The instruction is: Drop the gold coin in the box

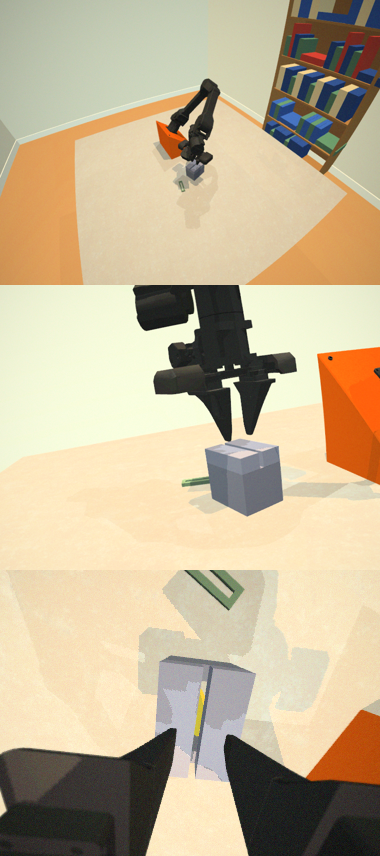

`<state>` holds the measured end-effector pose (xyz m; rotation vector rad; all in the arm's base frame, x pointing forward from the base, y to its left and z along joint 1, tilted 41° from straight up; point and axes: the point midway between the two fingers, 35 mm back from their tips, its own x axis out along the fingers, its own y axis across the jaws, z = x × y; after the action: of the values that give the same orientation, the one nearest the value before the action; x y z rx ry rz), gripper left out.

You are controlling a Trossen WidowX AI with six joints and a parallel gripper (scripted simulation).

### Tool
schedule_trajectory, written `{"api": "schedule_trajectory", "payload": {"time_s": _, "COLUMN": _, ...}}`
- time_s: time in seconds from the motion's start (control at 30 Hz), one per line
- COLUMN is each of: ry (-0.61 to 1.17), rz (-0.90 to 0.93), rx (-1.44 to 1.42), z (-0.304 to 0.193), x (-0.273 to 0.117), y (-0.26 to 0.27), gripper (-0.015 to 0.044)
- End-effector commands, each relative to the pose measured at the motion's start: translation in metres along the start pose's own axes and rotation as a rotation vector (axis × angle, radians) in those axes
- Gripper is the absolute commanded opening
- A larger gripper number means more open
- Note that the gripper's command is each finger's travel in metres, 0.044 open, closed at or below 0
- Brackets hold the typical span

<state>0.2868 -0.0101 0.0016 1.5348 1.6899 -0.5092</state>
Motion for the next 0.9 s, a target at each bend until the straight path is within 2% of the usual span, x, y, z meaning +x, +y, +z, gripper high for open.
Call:
{"api": "schedule_trajectory", "payload": {"time_s": 0.0, "ry": 0.0, "rz": 0.0, "rx": -0.001, "z": 0.0, "x": 0.0, "y": 0.0, "gripper": 0.0161}}
{"api": "schedule_trajectory", "payload": {"time_s": 0.3, "ry": 0.0, "rz": 0.0, "rx": 0.001, "z": 0.0, "x": -0.02, "y": 0.0, "gripper": 0.0397}}
{"api": "schedule_trajectory", "payload": {"time_s": 0.37, "ry": 0.003, "rz": -0.001, "rx": 0.004, "z": 0.0, "x": -0.039, "y": -0.001, "gripper": 0.044}}
{"api": "schedule_trajectory", "payload": {"time_s": 0.47, "ry": 0.008, "rz": -0.002, "rx": 0.008, "z": -0.002, "x": -0.06, "y": -0.004, "gripper": 0.044}}
{"api": "schedule_trajectory", "payload": {"time_s": 0.87, "ry": 0.008, "rz": -0.002, "rx": 0.008, "z": -0.002, "x": -0.06, "y": -0.004, "gripper": 0.044}}
